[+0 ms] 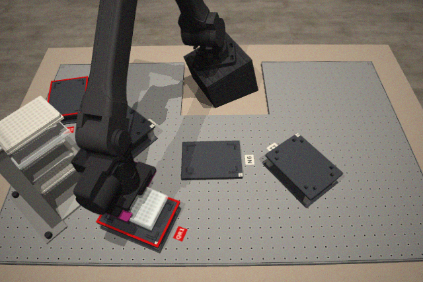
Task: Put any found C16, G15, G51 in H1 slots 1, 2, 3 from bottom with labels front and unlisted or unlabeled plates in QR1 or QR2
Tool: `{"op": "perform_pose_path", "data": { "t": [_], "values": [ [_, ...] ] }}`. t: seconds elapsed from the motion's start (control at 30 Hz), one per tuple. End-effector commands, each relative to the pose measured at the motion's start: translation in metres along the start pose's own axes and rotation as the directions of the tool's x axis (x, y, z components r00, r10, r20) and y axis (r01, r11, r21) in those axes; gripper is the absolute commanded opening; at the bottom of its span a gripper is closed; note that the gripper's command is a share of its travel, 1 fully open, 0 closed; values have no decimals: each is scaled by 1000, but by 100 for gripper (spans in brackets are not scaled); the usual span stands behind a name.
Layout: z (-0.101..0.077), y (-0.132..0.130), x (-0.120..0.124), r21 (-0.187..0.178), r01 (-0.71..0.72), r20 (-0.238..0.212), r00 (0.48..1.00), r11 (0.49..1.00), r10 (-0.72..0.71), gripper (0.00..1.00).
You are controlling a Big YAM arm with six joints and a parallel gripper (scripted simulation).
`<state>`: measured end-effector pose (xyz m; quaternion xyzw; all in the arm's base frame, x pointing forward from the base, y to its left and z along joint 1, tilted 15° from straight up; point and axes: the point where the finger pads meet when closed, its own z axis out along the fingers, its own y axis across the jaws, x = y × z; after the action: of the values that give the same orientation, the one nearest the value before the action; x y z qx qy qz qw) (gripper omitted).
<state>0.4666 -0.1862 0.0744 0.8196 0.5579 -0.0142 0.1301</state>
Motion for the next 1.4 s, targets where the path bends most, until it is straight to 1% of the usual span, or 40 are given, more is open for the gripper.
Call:
{"op": "perform_pose_path", "data": {
  "t": [0.0,0.03,0.07,0.13,0.27,0.3,0.33,0.4,0.47,0.57,0.63,0.73,0.83,0.87,0.93,1.03,1.07,1.13,1.2,1.27,1.3,1.37],
  "values": [
    [-3,5,-7,-22,-3,1,1000,1000,3,86],
    [-2,9,-7,-25,-4,1,1000,1000,4,86],
    [2,8,-7,-18,-3,2,1000,1000,3,86],
    [4,5,-6,-13,-2,2,1000,1000,2,86],
    [2,5,-7,-21,-3,1,1000,1000,3,86],
    [-6,11,-7,-36,-4,0,1000,999,4,86],
    [-1,11,-6,-33,-3,1,1000,999,3,86],
    [9,6,-6,-14,-1,2,1000,1000,1,86],
    [13,2,-6,-5,-1,2,1000,1000,1,86],
    [5,6,-8,-27,-4,1,1000,1000,5,86],
    [8,10,-7,-27,-4,1,1000,1000,4,86],
    [16,4,-6,-10,0,1,1000,1000,0,86],
    [16,4,-6,-12,-1,2,1000,1000,1,86],
    [1,7,-9,-40,-8,1,1000,999,8,86],
    [4,12,-9,-45,-8,1,1000,999,8,86],
    [20,5,-6,-13,-2,2,1000,1000,2,86],
    [23,3,-6,-7,0,2,1000,1000,0,86],
    [23,3,-6,-8,0,2,1000,1000,0,86],
    [17,5,-8,-25,-4,2,1000,1000,4,86],
    [19,8,-7,-26,-4,2,1000,1000,4,86],
    [23,8,-7,-20,-3,2,1000,1000,3,86],
    [25,7,-7,-17,-3,2,1000,1000,3,86]
  ]
}}
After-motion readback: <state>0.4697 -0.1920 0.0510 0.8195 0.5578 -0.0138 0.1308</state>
